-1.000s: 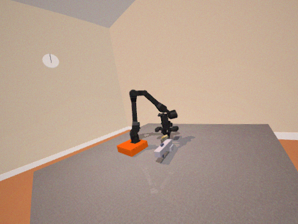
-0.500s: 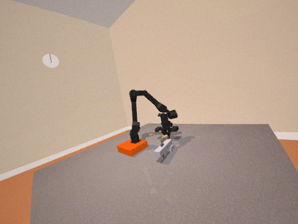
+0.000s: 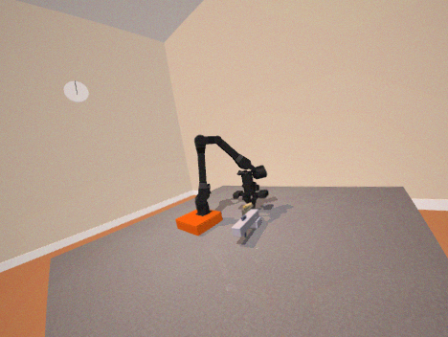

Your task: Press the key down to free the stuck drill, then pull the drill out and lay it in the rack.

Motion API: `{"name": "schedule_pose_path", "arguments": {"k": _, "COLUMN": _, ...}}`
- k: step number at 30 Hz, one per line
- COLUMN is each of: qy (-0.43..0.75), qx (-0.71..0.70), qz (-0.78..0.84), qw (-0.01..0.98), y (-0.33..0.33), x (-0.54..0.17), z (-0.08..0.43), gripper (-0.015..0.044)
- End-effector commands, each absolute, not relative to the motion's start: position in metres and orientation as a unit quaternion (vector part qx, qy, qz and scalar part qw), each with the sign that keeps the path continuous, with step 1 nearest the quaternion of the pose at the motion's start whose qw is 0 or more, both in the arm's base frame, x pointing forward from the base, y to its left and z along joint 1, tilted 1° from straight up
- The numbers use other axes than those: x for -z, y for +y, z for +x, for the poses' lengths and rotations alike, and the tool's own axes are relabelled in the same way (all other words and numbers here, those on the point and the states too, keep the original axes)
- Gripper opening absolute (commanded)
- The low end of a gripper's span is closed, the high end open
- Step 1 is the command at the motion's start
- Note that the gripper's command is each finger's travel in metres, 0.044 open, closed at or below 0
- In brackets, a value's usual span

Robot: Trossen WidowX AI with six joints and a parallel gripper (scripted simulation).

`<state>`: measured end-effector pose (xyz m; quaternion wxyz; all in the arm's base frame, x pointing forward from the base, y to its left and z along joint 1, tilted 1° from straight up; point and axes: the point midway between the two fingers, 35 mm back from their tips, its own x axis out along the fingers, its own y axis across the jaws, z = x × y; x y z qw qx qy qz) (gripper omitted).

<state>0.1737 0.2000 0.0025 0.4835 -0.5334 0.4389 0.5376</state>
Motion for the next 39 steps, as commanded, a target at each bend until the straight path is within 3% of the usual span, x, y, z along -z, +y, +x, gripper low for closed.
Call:
{"name": "schedule_pose_path", "arguments": {"k": 1, "qy": 0.446, "qx": -0.533, "qz": -0.537, "qw": 0.478, "y": 0.1933, "x": 0.0020, "z": 0.1727, "gripper": 0.0000}}
{"name": "schedule_pose_path", "arguments": {"k": 29, "qy": 0.446, "qx": -0.533, "qz": -0.537, "qw": 0.478, "y": 0.1933, "x": 0.0020, "z": 0.1727, "gripper": 0.0000}}
{"name": "schedule_pose_path", "arguments": {"k": 39, "qy": 0.439, "qx": -0.538, "qz": -0.533, "qw": 0.484, "y": 0.2000, "x": -0.0025, "z": 0.1737, "gripper": 0.0262}}
